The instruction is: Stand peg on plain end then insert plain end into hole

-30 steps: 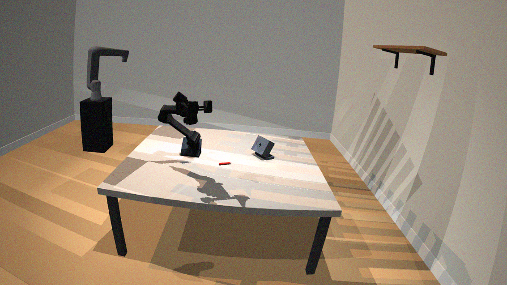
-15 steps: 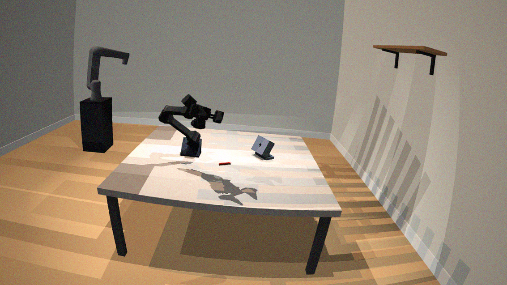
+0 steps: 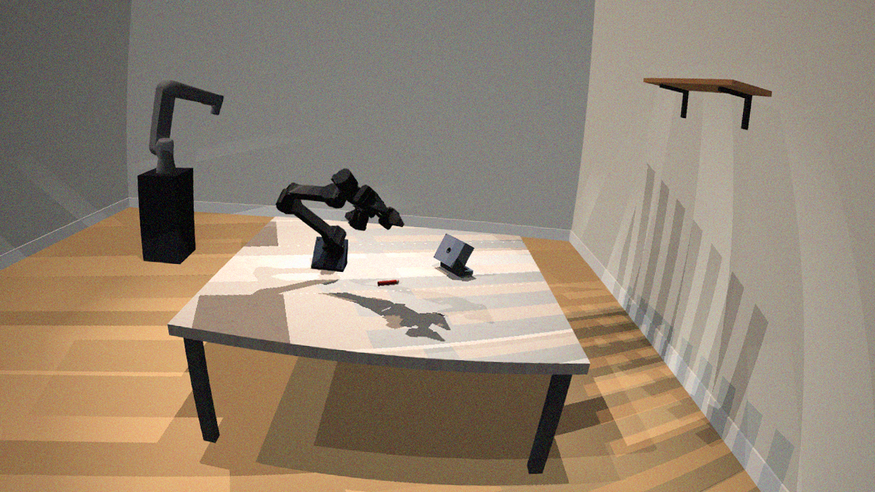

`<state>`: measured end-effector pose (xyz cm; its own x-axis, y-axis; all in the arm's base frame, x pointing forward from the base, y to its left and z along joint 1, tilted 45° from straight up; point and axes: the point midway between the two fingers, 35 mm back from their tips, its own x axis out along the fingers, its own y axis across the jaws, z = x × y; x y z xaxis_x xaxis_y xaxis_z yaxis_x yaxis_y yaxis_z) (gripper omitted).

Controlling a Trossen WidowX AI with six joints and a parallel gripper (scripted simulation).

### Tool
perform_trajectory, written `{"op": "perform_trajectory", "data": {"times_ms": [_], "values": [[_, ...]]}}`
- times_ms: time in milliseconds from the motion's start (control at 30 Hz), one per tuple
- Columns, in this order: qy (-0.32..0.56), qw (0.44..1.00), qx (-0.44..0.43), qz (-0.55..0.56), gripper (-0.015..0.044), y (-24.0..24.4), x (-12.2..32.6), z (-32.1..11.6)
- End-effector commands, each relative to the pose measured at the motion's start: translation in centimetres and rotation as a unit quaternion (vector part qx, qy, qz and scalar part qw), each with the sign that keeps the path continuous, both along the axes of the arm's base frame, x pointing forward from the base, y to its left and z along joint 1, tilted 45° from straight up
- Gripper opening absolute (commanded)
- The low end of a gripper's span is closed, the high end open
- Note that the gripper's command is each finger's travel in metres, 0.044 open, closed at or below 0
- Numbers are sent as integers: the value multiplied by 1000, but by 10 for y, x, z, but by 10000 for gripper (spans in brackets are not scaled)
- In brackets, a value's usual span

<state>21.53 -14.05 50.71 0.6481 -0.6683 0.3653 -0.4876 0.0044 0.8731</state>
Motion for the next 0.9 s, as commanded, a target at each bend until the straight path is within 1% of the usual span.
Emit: {"op": "perform_trajectory", "data": {"times_ms": [0,433,867], "values": [[62,998,-7,-11,440,-3,16,-18],[251,966,-47,-26,440,-6,56,-75],[432,896,-103,-20,440,-2,84,-134]]}}
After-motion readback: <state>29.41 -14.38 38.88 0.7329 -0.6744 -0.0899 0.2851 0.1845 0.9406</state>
